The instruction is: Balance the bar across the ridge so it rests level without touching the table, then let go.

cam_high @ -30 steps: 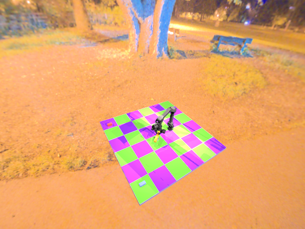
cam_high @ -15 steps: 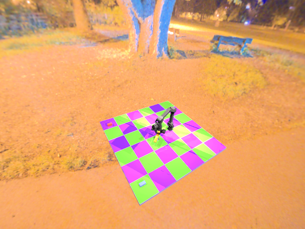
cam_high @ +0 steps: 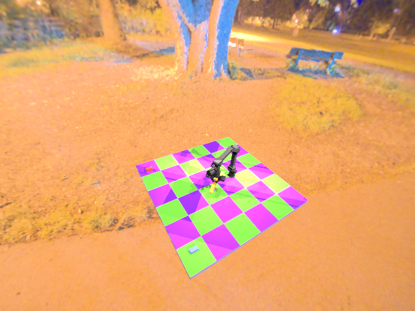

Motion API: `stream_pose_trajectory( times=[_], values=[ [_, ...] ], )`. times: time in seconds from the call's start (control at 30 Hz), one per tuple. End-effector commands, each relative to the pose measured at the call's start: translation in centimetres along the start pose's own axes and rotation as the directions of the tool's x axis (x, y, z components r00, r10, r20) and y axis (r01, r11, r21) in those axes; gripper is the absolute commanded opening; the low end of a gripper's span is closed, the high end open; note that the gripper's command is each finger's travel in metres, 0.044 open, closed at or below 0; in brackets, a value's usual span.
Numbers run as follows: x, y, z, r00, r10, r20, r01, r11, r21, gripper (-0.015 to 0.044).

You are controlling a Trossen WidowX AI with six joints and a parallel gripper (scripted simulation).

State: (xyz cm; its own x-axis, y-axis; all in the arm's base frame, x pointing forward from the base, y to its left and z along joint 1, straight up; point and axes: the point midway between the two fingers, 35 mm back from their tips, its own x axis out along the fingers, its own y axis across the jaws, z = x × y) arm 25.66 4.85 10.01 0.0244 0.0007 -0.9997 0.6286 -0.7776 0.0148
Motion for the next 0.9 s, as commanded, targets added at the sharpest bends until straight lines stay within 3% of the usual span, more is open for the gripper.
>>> stream_pose_trajectory(
  times=[0.0, 0.87],
  values=[
    [0.14, -0.08, 0.02, 1.0, -0.005, 0.0, 0.005, 1.0, 0.004, 0.0],
    [0.36, -0.08, 0.01, 1.0, -0.005, 0.0, 0.005, 1.0, 0.004, 0.0]
  ],
)
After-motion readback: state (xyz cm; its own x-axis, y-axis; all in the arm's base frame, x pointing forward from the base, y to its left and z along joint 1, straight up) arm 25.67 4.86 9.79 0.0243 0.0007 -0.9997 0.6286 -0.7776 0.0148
